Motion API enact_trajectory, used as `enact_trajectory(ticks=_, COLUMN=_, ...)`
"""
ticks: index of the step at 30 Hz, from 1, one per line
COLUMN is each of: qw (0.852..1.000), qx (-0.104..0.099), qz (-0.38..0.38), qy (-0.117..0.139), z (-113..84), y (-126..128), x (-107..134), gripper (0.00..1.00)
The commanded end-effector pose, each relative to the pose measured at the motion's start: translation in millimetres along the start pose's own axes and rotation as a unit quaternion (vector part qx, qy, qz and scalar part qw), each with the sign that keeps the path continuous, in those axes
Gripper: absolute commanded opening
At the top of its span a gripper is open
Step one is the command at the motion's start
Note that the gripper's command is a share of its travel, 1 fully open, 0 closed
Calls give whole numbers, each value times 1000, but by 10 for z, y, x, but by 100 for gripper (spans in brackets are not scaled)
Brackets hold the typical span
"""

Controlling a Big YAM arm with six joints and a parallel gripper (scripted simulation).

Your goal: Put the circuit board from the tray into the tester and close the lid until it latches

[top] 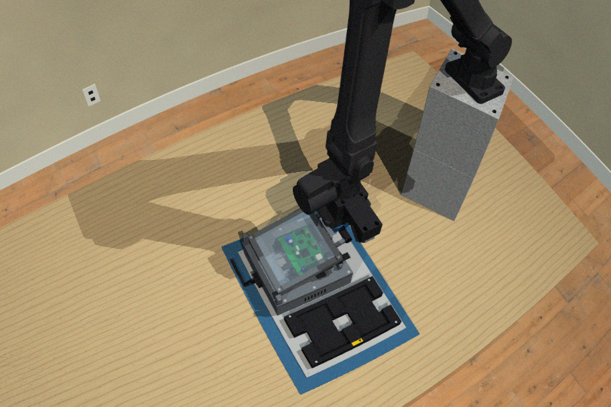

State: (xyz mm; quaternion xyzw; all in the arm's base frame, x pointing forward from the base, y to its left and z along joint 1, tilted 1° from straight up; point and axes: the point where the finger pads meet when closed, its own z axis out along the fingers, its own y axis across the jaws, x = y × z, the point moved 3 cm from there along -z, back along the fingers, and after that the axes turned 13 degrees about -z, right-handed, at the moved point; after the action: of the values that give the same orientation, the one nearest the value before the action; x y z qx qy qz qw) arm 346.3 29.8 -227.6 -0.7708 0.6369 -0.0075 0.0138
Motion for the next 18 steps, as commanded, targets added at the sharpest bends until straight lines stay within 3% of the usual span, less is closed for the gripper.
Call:
enact_trajectory(ticks=1, qw=1000, qx=0, qz=0, qy=1, z=92, y=3, x=-12, gripper=0)
enact_trajectory(ticks=18, qw=1000, qx=-1, qz=0, qy=1, z=235, y=35, x=-16, gripper=0)
